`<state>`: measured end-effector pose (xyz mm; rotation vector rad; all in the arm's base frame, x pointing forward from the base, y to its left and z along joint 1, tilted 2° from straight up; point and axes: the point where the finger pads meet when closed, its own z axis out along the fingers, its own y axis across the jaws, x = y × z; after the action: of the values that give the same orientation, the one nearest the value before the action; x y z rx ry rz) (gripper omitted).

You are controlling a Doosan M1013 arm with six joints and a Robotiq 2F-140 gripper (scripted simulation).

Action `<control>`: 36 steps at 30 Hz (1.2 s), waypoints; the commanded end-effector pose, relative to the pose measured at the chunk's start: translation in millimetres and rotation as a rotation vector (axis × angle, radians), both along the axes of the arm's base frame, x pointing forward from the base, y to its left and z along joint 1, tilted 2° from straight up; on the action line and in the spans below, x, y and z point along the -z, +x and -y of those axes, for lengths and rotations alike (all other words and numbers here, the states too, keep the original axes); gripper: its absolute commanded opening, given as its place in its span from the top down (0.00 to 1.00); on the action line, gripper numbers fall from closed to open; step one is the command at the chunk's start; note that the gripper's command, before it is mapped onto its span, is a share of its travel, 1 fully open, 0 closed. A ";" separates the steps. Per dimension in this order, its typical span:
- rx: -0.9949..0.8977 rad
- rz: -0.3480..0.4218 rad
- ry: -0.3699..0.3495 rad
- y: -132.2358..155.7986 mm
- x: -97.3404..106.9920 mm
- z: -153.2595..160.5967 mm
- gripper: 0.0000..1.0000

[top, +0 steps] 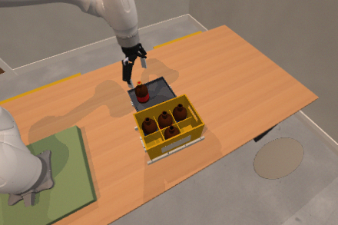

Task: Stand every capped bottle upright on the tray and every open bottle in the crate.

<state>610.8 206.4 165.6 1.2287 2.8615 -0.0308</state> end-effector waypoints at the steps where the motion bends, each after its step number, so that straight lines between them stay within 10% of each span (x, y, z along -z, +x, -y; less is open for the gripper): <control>1: 0.000 0.000 0.000 -0.1 -2.0 -0.1 0.00; 36: 0.000 0.000 0.000 -1.3 -74.5 -2.1 0.00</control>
<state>609.6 208.4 236.6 1.2287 2.8614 -0.0308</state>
